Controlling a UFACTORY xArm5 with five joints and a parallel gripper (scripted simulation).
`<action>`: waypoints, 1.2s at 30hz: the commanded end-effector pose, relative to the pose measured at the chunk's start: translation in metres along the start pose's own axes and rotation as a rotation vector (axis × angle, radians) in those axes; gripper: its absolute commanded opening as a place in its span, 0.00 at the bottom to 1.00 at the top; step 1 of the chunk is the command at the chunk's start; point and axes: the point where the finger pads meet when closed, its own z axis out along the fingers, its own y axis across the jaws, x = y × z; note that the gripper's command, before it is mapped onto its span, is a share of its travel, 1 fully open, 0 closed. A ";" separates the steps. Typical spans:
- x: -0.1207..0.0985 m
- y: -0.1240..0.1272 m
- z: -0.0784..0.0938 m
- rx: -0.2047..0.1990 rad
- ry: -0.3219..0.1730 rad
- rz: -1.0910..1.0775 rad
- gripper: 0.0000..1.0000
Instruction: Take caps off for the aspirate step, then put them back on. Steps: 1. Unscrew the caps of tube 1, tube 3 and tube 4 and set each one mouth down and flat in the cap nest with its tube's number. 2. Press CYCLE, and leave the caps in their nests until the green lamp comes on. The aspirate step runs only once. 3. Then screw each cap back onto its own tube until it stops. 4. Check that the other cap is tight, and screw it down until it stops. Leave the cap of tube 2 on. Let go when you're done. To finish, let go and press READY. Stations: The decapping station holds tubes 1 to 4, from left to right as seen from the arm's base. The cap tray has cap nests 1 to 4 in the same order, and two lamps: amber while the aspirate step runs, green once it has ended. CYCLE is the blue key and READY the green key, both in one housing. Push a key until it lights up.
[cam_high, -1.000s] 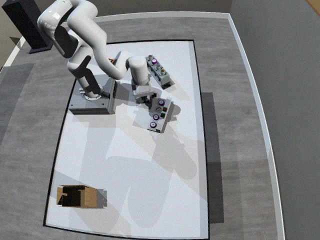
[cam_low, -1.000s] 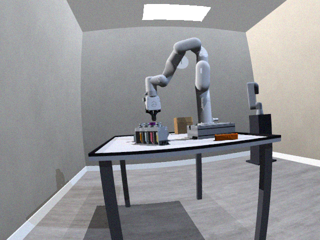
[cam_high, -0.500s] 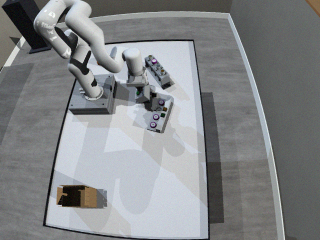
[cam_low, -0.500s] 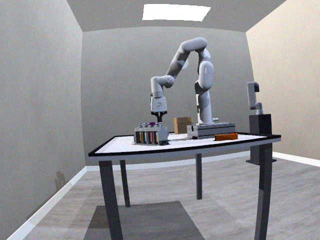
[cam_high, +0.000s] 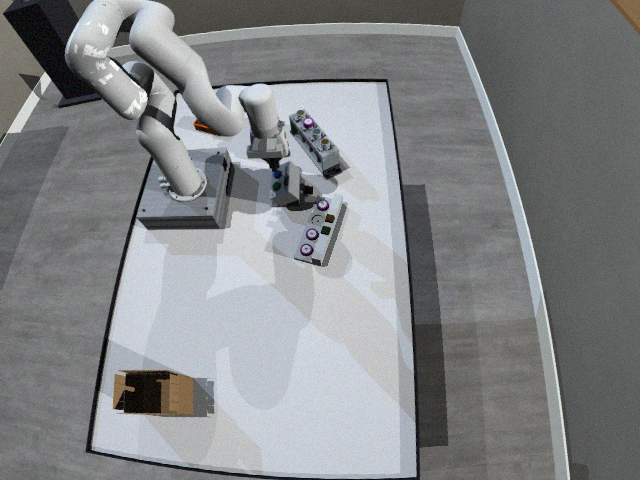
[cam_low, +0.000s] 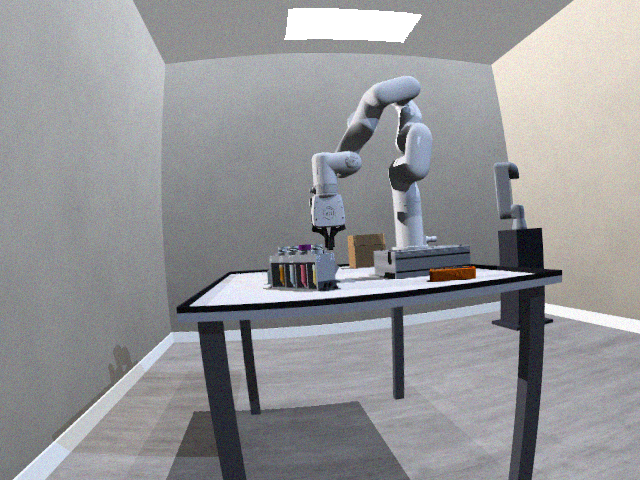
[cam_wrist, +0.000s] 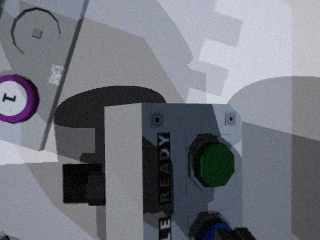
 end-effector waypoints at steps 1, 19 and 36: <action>-0.005 0.000 0.000 0.005 -0.006 0.003 0.00; -0.006 0.000 0.018 0.005 -0.006 0.003 0.00; -0.006 0.000 0.020 0.005 -0.006 0.003 0.00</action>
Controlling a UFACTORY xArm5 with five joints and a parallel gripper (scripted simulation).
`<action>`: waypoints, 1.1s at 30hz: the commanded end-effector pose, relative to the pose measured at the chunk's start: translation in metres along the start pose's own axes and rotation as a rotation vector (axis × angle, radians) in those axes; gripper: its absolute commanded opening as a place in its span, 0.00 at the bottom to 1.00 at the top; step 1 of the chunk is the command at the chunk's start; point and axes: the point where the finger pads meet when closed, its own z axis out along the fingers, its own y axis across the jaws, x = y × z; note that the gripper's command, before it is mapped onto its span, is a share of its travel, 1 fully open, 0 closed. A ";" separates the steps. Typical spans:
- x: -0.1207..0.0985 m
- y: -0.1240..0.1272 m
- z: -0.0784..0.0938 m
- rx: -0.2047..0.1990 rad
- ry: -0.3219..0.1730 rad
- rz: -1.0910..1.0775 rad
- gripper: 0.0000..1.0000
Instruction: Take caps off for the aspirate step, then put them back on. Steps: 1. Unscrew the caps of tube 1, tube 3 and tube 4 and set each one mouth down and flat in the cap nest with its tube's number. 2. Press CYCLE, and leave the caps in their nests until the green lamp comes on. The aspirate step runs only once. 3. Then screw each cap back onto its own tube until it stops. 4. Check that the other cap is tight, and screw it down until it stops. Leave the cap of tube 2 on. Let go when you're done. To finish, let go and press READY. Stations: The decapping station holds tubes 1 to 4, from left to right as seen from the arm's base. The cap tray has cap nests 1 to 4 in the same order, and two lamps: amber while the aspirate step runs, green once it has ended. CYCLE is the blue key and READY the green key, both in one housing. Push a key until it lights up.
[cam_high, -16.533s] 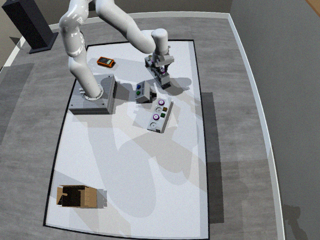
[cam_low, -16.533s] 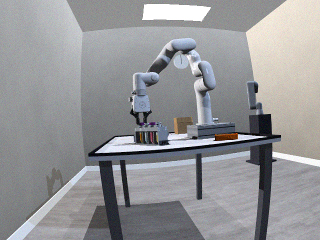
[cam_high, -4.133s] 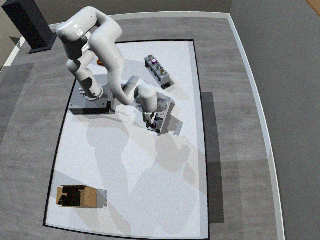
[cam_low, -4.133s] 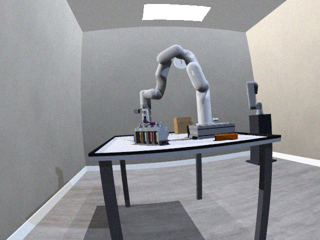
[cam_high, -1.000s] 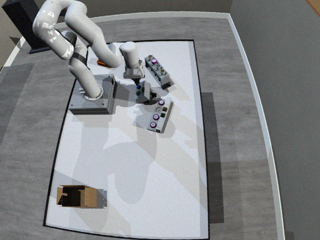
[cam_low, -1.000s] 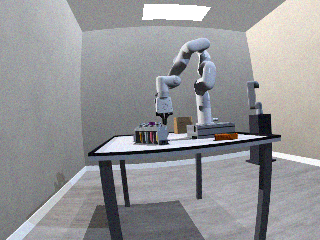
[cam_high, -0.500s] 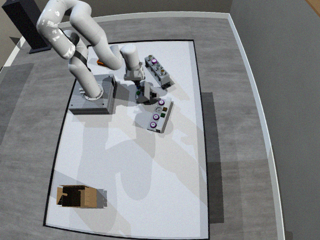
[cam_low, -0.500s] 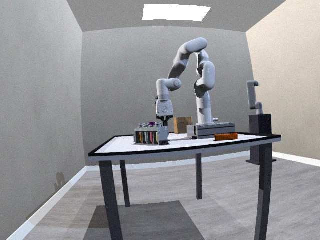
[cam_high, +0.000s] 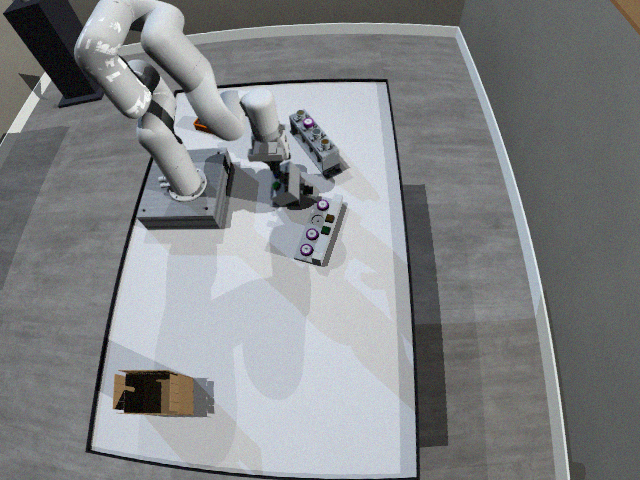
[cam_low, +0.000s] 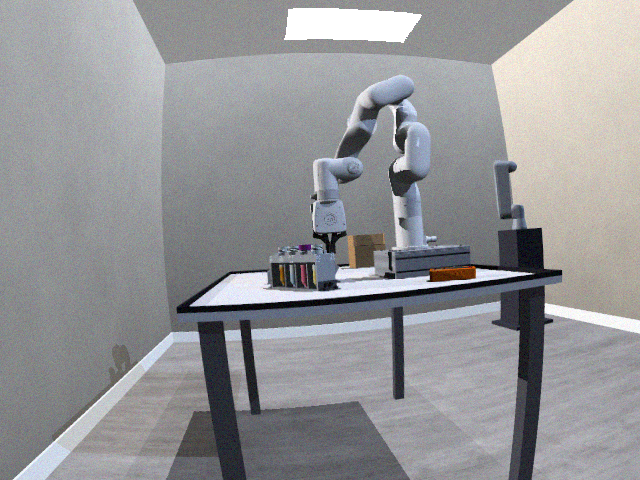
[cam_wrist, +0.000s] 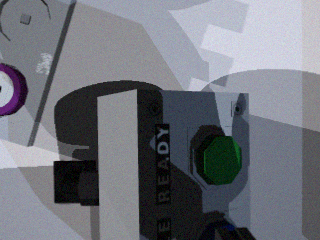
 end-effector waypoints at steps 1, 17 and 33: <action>0.000 -0.001 0.000 0.002 -0.005 0.000 0.00; 0.000 -0.001 0.005 0.002 -0.005 0.000 0.00; 0.000 -0.001 0.010 0.002 -0.005 0.000 0.00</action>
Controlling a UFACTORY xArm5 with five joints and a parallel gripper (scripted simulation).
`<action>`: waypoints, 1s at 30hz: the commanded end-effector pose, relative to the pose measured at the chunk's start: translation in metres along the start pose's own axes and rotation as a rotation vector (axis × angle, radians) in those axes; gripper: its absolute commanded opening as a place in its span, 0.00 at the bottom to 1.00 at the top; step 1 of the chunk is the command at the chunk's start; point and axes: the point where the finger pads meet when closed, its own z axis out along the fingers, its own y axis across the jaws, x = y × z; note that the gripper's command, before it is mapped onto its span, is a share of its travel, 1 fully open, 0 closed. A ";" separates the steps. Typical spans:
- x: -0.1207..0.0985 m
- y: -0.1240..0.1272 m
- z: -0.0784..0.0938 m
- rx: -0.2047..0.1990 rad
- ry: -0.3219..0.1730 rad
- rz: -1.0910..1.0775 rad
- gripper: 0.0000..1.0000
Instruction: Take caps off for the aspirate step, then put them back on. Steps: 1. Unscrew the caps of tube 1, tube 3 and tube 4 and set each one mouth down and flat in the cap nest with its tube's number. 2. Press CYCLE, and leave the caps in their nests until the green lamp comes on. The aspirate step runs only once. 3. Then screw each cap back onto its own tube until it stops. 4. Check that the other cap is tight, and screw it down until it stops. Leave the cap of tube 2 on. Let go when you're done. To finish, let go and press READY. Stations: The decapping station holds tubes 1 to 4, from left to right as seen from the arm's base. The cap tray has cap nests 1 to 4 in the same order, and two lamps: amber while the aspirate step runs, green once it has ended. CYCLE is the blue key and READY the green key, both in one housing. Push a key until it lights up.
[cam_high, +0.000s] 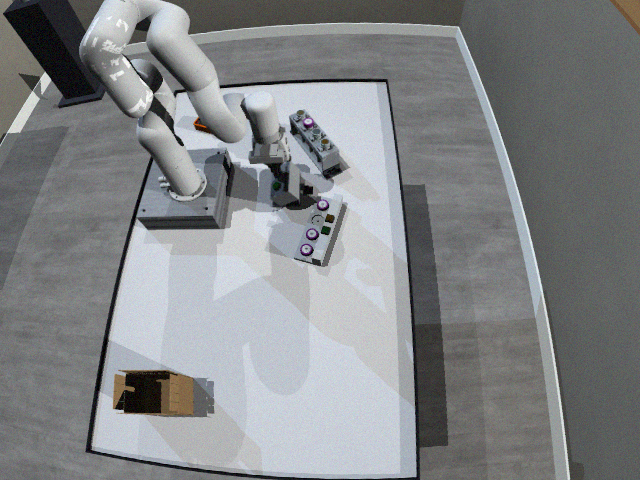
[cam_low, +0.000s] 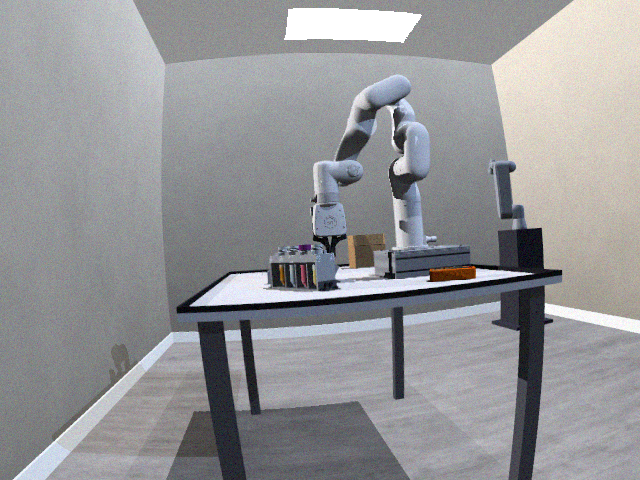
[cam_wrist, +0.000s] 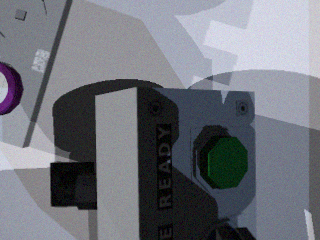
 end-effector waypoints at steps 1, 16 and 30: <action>0.000 -0.001 0.001 0.001 -0.005 0.000 0.00; 0.000 -0.001 -0.021 0.001 -0.005 0.000 0.00; 0.000 -0.001 -0.029 0.001 -0.005 0.000 0.00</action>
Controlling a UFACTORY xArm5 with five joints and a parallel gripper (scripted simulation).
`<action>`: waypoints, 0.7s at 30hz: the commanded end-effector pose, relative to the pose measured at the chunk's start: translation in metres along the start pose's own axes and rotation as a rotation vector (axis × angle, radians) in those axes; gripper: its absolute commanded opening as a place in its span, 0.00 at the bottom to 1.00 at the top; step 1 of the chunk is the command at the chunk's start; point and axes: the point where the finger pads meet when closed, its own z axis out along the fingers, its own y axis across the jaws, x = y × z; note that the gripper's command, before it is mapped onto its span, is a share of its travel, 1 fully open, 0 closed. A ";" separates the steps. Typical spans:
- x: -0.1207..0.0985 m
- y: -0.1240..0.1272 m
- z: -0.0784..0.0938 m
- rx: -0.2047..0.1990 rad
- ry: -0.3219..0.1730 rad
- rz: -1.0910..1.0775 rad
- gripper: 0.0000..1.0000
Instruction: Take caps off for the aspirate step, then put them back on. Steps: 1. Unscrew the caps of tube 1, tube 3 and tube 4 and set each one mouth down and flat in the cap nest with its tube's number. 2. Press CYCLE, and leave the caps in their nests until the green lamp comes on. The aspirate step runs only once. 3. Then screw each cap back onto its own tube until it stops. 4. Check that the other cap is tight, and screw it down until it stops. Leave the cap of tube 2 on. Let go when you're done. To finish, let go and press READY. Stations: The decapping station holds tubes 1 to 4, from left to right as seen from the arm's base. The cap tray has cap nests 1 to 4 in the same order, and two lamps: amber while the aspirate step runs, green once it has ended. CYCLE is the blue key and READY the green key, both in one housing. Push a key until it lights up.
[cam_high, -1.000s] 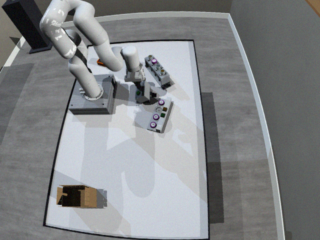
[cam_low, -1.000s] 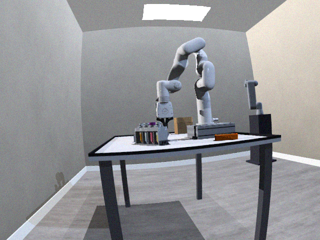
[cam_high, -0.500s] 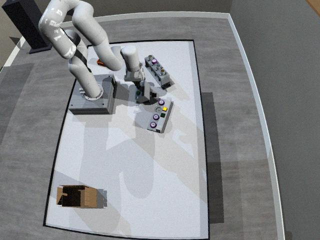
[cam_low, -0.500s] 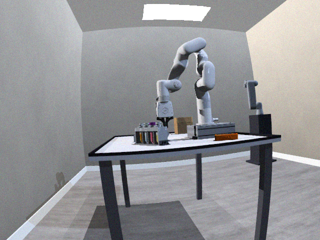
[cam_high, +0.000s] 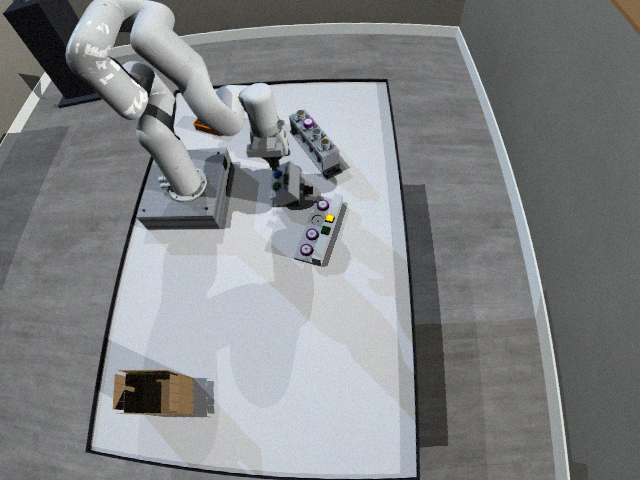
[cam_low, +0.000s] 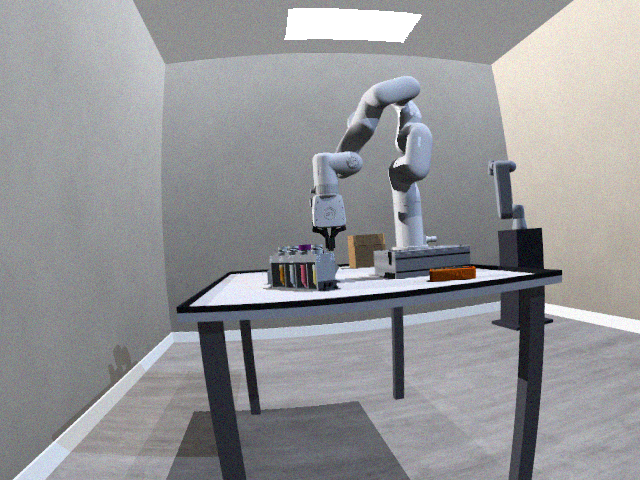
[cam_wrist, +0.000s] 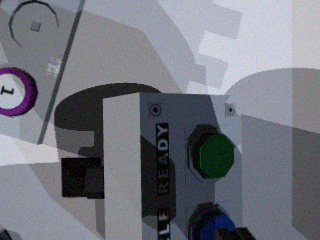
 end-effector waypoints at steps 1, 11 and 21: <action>0.008 -0.004 -0.001 0.002 -0.005 -0.083 1.00; 0.049 -0.022 0.003 0.003 -0.004 -0.510 1.00; 0.078 -0.035 0.006 0.004 -0.003 -0.836 1.00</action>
